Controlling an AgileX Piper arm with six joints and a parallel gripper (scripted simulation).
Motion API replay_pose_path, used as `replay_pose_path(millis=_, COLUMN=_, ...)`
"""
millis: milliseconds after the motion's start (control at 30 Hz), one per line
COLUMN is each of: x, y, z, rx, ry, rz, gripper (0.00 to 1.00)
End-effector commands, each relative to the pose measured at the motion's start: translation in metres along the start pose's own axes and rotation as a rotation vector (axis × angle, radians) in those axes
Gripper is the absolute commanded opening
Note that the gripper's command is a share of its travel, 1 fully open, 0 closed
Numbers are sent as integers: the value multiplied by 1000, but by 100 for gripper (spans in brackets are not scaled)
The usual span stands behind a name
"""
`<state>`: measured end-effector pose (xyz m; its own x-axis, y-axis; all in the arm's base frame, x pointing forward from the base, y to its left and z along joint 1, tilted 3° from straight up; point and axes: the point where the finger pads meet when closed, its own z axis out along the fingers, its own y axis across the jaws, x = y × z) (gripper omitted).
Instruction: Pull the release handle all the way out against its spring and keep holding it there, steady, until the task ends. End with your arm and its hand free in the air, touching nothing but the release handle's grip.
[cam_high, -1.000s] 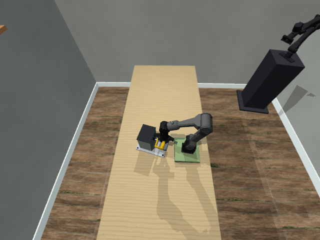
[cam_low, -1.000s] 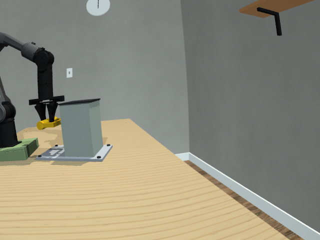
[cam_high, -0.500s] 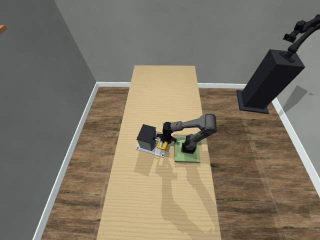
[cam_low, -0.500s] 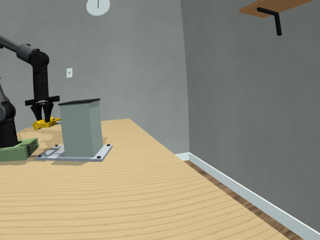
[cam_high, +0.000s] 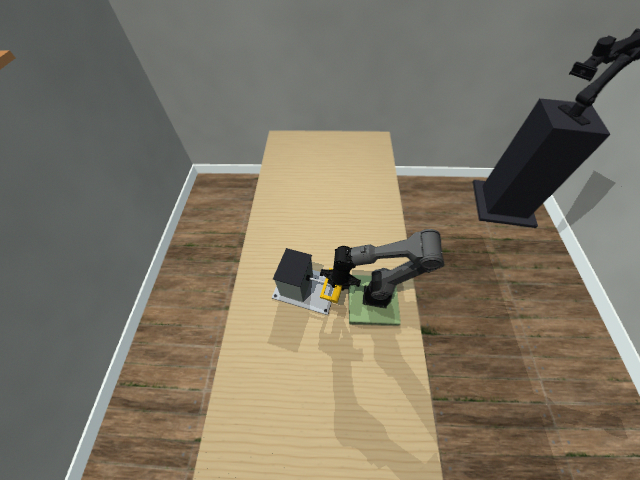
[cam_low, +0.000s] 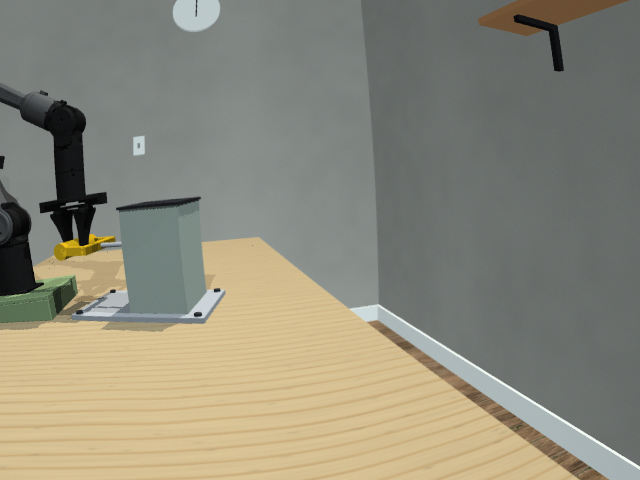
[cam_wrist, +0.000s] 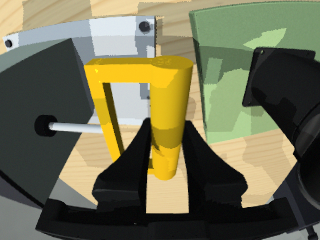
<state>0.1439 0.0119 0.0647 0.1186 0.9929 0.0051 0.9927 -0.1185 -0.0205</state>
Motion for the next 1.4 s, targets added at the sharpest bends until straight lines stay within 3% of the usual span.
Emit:
replay_pose_path(millis=0, x=0, y=-12, z=0, rx=34, ry=0, rz=1, gripper=0)
replay_pose_path(millis=1367, x=0, y=-16, z=0, rx=34, ry=0, rz=1, gripper=0)
